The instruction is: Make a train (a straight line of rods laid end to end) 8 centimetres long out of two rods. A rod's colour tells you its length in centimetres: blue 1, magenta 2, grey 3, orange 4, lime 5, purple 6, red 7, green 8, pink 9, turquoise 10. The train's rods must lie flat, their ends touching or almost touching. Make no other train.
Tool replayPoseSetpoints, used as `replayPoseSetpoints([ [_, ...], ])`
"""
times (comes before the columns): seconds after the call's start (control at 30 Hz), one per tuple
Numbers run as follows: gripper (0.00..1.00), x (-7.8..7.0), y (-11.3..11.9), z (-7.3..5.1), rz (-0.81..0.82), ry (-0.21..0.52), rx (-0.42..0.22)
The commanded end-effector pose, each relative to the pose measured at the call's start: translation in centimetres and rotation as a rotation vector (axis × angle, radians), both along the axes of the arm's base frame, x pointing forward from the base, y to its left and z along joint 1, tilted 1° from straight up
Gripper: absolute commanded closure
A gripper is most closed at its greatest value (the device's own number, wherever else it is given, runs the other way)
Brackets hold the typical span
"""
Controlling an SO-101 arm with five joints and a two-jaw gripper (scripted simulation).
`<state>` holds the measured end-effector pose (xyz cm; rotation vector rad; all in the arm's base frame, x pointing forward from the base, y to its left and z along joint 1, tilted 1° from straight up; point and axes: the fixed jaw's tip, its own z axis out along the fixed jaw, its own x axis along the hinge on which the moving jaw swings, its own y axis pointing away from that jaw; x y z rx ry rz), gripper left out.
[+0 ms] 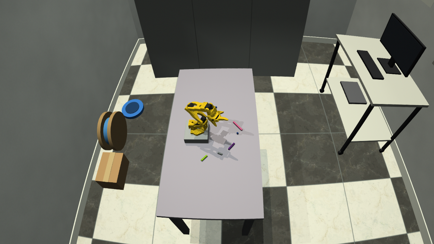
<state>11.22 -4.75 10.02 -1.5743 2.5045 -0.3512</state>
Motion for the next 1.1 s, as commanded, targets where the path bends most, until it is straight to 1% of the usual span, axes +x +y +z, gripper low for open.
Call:
replayPoseSetpoints([
  [0.0,0.0,0.1,0.1,-0.1,0.003,0.004,0.006],
  [0.17,0.0,0.2,0.4,-0.1,0.028,0.004,0.006],
  [0.33,0.0,0.6,1.8,-0.1,0.15,0.005,0.006],
  [0.4,0.0,0.6,1.8,-0.1,0.15,0.005,0.006],
  [0.6,0.0,1.0,4.8,-0.1,0.397,0.005,0.005],
  [0.8,0.0,0.7,7.5,-0.1,0.615,0.006,0.004],
  [0.9,0.0,0.5,8.2,-0.1,0.677,0.006,0.004],
  [1.07,0.0,0.4,8.5,-0.1,0.701,0.006,0.004],
])
